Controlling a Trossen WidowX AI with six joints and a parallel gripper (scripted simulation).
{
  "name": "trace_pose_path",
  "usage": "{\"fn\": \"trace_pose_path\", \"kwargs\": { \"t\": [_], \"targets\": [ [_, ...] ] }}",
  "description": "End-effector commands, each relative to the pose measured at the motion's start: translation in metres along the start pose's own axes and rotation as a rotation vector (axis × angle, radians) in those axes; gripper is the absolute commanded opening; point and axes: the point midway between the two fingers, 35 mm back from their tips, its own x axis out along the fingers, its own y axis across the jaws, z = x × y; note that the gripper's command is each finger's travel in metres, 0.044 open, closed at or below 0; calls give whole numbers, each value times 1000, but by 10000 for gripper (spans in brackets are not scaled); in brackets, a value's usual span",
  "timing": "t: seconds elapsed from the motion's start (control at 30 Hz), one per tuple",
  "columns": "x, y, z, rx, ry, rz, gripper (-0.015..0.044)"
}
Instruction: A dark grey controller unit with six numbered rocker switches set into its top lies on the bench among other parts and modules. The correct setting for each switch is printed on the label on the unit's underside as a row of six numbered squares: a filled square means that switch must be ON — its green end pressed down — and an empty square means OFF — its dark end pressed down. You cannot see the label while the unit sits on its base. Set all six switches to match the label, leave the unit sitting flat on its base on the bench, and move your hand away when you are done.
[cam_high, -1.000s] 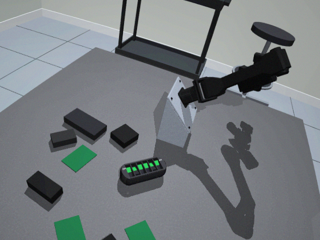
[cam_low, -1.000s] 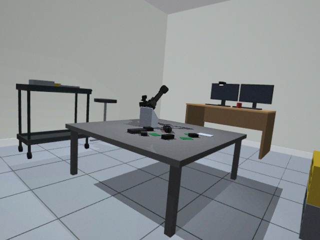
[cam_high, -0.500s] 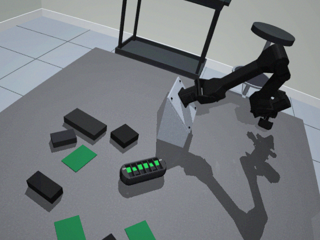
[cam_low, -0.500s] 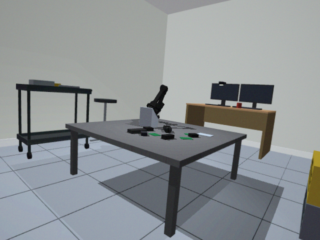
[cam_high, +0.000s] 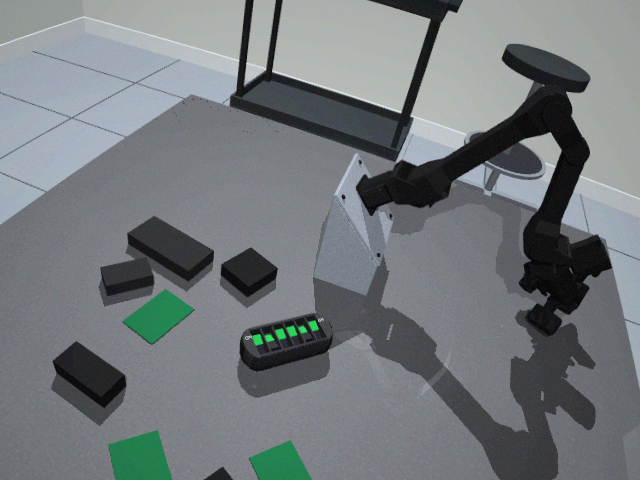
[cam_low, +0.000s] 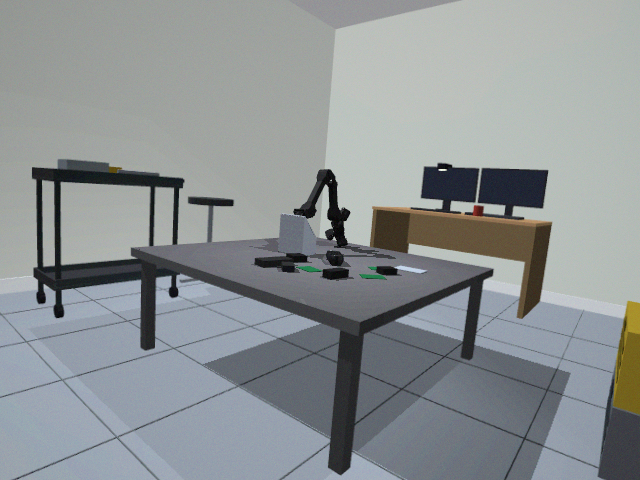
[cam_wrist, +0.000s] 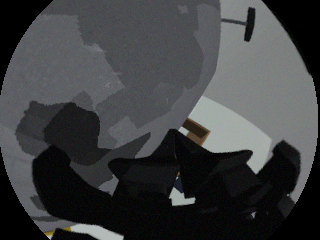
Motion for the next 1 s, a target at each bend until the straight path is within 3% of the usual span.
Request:
{"fn": "trace_pose_path", "kwargs": {
  "t": [0.0, 0.33, 0.5, 0.97],
  "targets": [
    [-20, 41, -40, 45, 82, 131, 0],
    [-107, 158, -94, 239, 234, 468, 0],
    [-122, 156, -105, 401, 305, 463, 0],
    [-288, 293, -60, 677, 342, 863, 0]
  ]
}}
